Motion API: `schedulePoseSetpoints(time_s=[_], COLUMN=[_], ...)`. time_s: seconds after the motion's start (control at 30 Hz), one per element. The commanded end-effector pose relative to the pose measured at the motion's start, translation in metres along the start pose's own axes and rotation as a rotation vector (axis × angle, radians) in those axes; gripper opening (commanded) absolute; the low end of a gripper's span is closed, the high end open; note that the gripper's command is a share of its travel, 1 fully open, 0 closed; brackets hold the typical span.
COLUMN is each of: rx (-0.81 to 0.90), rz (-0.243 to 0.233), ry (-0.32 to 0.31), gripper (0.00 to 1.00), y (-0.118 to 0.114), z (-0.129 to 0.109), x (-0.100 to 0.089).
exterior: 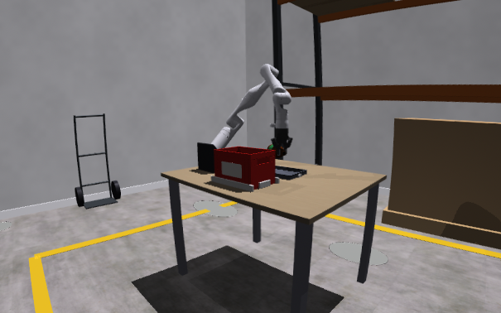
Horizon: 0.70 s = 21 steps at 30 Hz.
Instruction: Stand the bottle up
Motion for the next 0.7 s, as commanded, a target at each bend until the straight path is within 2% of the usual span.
schedulePoseSetpoints(time_s=[0.0, 0.67], rx=[0.0, 0.0], rz=[0.002, 0.002], ry=[-0.009, -0.009], gripper=[0.0, 0.0], y=[0.0, 0.0], z=[0.001, 0.001], x=[-0.005, -0.034])
Point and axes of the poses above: the point where the finger pads meet when closed, its own x axis out along the fingers, its own y axis across the jaws, z = x × y, the point moved 8 cm from there along -x, back along the fingers, and after that the axes turned 15 degrees about x, right-handed, at the moved point
